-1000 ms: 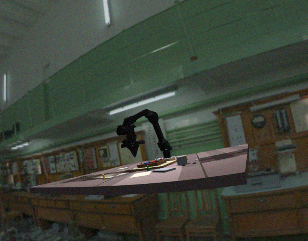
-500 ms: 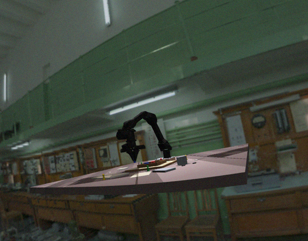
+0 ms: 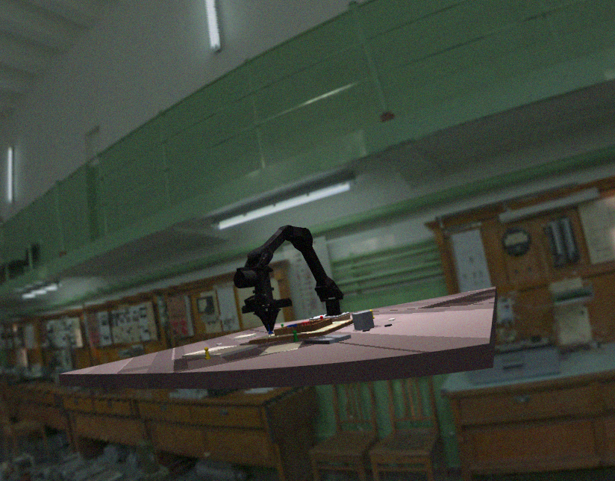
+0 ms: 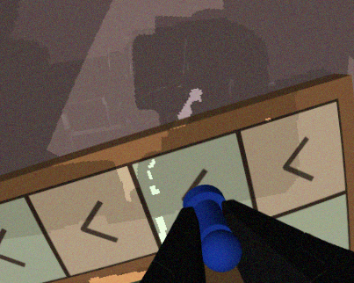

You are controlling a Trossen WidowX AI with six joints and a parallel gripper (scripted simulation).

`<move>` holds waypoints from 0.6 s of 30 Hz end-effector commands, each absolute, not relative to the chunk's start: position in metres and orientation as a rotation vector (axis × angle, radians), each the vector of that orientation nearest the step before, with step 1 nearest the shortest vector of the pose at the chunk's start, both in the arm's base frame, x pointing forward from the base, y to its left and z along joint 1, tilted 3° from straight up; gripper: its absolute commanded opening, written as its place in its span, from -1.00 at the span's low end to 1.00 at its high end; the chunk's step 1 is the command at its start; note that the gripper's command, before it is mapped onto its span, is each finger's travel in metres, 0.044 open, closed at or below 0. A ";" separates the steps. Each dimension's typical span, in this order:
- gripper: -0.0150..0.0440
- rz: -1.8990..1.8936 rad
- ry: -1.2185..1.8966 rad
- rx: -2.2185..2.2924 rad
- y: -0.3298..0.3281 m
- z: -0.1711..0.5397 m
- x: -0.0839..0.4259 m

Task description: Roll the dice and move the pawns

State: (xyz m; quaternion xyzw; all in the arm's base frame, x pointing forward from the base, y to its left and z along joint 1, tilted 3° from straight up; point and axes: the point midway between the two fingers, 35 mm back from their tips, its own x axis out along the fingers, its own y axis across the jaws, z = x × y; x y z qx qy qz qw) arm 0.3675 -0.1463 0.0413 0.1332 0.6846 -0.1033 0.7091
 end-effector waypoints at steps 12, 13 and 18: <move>0.04 -0.229 1.523 0.297 -0.146 0.032 0.367; 0.13 -0.229 1.523 0.297 -0.146 0.032 0.367; 0.58 -0.230 1.524 0.300 -0.147 0.056 0.367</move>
